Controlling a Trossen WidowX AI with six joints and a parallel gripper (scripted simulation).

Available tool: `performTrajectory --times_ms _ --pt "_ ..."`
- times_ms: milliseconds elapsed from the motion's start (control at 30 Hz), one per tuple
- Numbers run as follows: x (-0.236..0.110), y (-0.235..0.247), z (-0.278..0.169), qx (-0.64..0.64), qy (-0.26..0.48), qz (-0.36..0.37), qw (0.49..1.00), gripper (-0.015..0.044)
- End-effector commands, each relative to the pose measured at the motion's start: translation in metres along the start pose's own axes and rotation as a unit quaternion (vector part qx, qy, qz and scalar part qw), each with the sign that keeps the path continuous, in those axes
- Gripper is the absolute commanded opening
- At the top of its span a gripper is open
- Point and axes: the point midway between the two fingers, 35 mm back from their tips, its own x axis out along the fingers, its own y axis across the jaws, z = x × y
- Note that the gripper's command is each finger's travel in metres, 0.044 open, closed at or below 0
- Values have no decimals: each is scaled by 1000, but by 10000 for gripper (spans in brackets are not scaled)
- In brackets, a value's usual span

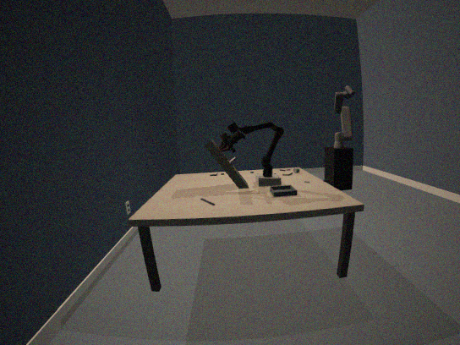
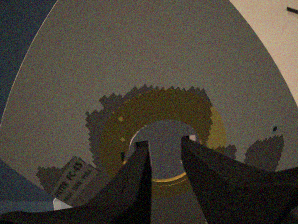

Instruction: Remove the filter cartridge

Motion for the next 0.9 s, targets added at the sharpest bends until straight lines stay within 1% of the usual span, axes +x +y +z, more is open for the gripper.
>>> performTrajectory --times_ms 0,367,567,867 --pt "-8 0 0 0 1 -1 1000 0" --pt "-71 0 1 1 2 -2 1000 0" --pt "-72 -1 -1 1 2 -2 1000 0" --pt "-70 -21 -21 1 2 -2 1000 0"
